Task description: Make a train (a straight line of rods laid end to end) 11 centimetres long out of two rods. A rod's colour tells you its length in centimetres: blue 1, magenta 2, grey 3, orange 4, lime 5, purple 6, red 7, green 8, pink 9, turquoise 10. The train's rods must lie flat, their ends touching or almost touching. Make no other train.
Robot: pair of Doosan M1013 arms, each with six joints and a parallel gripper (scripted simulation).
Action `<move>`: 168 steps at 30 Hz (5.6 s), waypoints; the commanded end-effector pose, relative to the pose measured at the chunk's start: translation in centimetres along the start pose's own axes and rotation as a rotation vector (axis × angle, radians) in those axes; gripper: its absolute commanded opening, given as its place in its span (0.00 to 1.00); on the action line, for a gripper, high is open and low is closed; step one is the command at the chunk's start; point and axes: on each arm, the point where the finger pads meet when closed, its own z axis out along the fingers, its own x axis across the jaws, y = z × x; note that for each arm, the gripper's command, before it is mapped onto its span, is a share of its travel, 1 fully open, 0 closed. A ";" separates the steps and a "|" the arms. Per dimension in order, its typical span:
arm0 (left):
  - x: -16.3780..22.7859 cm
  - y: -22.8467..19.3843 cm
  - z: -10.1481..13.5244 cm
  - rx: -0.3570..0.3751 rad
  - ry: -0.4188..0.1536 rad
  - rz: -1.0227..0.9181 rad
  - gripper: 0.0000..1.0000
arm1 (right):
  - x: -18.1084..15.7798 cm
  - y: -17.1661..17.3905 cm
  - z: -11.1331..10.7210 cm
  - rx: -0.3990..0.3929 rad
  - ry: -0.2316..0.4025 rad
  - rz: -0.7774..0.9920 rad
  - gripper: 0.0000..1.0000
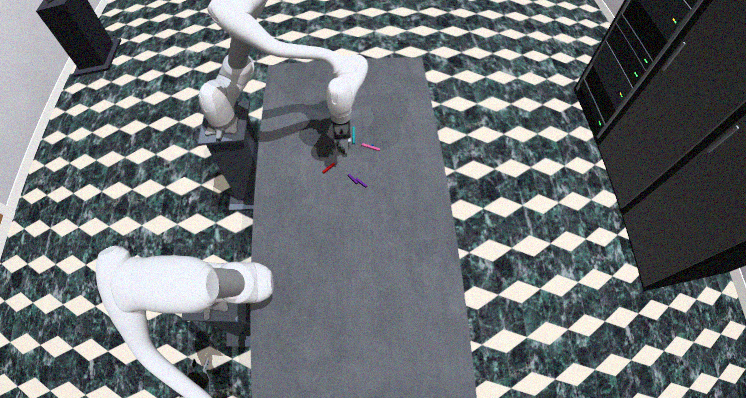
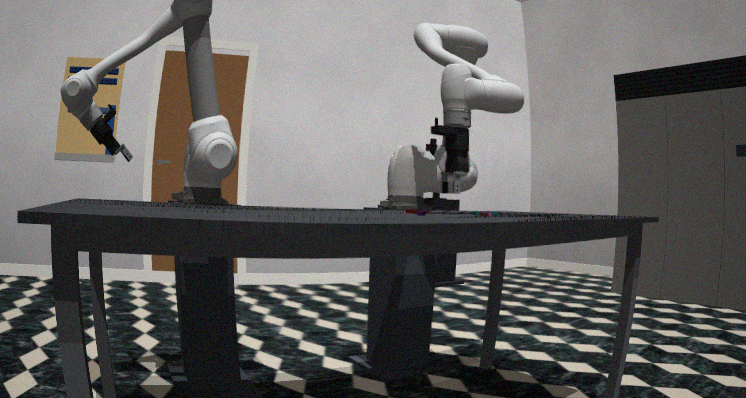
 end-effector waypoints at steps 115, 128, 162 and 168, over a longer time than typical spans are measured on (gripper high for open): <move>-7.5 2.0 -0.5 -0.004 -0.001 -0.686 1.00 | 0.2 0.0 0.0 -0.007 0.011 0.006 1.00; -11.5 3.9 -0.7 -0.003 -0.002 -1.106 1.00 | 0.2 0.0 0.0 -0.007 0.011 0.006 1.00; -11.8 3.9 -0.4 0.003 -0.004 -1.139 0.54 | 0.2 0.0 0.0 -0.007 0.011 0.006 1.00; -11.6 4.0 0.5 -0.001 -0.001 -1.140 0.54 | 0.2 0.0 0.0 -0.007 0.011 0.006 1.00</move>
